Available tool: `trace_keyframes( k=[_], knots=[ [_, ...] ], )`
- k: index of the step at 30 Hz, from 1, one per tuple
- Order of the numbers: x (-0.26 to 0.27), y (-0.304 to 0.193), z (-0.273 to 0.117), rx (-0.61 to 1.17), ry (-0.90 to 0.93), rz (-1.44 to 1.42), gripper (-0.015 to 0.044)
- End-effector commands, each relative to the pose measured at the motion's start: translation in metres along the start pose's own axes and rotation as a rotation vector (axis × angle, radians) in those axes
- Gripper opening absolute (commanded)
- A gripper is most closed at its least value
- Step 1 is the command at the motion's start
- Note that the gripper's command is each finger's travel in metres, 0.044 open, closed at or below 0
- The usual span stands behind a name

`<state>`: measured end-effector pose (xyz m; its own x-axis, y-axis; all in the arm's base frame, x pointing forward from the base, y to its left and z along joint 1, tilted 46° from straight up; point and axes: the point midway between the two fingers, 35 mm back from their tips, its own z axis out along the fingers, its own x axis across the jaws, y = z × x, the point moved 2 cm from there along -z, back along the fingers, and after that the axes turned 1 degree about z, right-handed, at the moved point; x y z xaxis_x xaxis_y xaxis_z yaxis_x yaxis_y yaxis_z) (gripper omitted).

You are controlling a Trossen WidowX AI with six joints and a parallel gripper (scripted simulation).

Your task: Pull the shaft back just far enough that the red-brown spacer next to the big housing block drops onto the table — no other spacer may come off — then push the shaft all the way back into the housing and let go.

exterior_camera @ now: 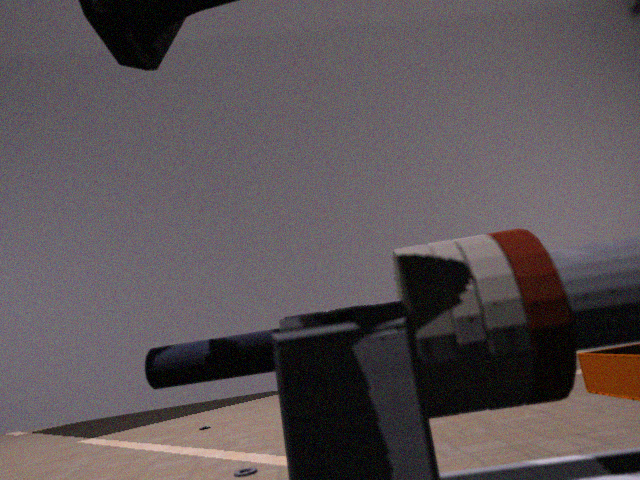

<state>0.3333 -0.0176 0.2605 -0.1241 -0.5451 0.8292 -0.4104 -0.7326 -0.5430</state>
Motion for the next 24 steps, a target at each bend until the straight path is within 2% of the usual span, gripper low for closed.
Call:
trace_keyframes(
  k=[1, 5, 8, 24],
  knots=[
    [-0.018, 0.054, 0.013, -0.123, -0.052, 0.049, 0.0440],
    [-0.035, 0.117, 0.017, -0.271, -0.099, 0.129, 0.0440],
    [-0.044, 0.139, 0.009, -0.321, -0.113, 0.160, 0.0440],
    [-0.045, 0.142, 0.006, -0.325, -0.114, 0.163, 0.0440]
  ],
)
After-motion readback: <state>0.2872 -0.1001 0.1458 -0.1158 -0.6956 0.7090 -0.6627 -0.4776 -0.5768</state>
